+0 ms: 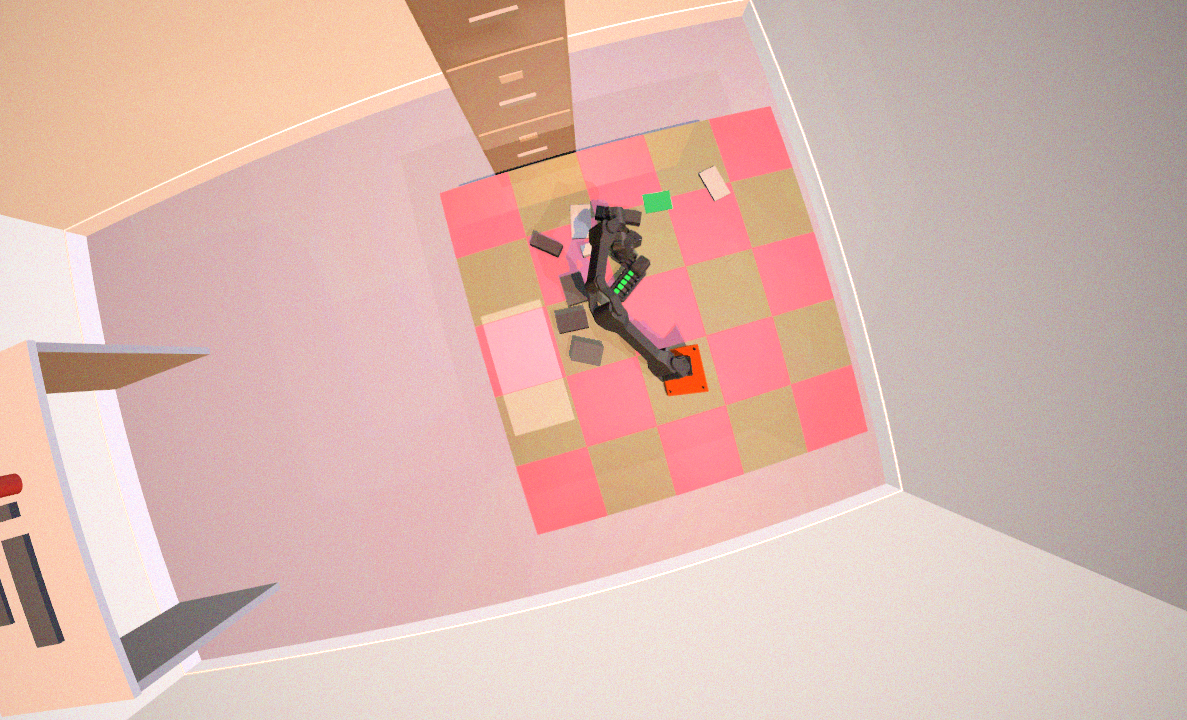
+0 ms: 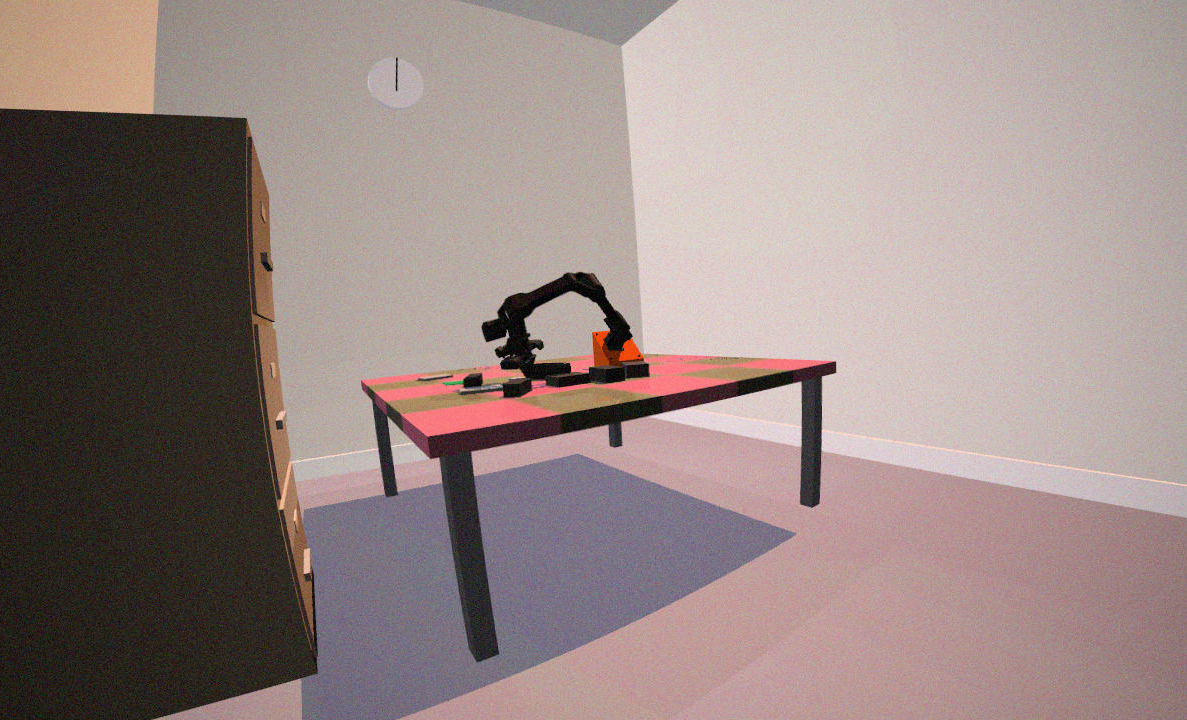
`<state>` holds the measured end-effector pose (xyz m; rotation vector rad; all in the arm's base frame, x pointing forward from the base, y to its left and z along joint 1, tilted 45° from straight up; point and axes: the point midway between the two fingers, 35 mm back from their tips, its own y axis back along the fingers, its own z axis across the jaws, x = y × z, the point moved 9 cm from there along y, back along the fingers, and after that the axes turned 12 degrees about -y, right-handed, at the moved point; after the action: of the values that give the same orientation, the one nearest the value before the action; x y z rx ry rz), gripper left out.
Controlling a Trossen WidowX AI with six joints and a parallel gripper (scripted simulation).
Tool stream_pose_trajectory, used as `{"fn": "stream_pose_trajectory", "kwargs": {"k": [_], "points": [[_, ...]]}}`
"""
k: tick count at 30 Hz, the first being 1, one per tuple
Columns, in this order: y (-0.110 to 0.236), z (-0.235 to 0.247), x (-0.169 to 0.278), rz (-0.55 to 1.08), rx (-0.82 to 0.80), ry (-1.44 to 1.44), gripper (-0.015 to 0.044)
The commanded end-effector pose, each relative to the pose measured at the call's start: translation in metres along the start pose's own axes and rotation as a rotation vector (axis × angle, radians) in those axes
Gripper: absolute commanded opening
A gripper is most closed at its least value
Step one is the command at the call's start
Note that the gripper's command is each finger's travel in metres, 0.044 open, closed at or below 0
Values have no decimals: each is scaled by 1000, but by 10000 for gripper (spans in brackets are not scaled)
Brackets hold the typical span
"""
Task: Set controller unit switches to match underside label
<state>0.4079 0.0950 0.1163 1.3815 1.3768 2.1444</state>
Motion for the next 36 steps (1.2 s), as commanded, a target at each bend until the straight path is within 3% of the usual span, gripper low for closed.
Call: {"fn": "stream_pose_trajectory", "kwargs": {"k": [1, 36], "points": [[0, -2, 0, 1, -1, 3, 0], [-10, -30, -6, 1, 0, 2, 0]]}}
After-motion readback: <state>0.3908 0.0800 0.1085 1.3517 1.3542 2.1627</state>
